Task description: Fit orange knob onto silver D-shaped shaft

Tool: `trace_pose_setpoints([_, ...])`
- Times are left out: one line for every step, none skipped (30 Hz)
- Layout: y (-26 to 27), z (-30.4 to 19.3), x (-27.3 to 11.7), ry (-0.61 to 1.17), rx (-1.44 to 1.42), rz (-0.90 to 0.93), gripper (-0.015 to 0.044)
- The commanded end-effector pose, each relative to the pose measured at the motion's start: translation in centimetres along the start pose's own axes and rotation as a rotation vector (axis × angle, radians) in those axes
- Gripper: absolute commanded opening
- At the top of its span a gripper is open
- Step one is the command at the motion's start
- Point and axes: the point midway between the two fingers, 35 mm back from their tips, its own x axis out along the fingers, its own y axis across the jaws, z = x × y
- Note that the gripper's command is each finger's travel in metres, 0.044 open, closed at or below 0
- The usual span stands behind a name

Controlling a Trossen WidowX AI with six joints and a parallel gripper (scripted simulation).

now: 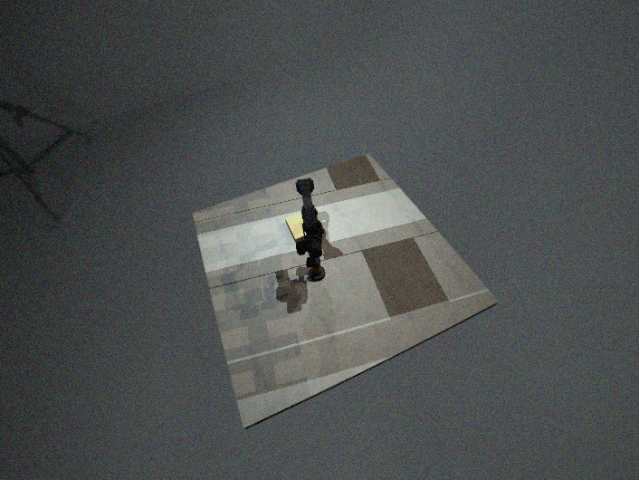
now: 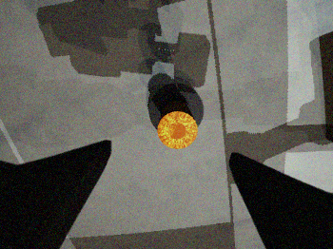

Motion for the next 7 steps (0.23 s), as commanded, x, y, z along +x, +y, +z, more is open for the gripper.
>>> trace_pose_setpoints([-0.08, 0.01, -0.58, -0.004, 0.003, -0.021, 0.0440])
trace_pose_setpoints([0.00, -0.01, -0.58, -0.004, 0.003, -0.021, 0.0440])
trace_pose_setpoints([0.00, -0.01, -0.58, -0.004, 0.003, -0.021, 0.0440])
trace_pose_setpoints([0.00, -0.01, -0.58, -0.004, 0.003, -0.021, 0.0440])
trace_pose_setpoints([0.00, -0.01, -0.58, -0.004, 0.003, -0.021, 0.0440])
trace_pose_setpoints([0.00, -0.01, -0.58, -0.004, 0.003, -0.021, 0.0440])
trace_pose_setpoints([0.00, -0.01, -0.58, -0.004, 0.003, -0.021, 0.0440])
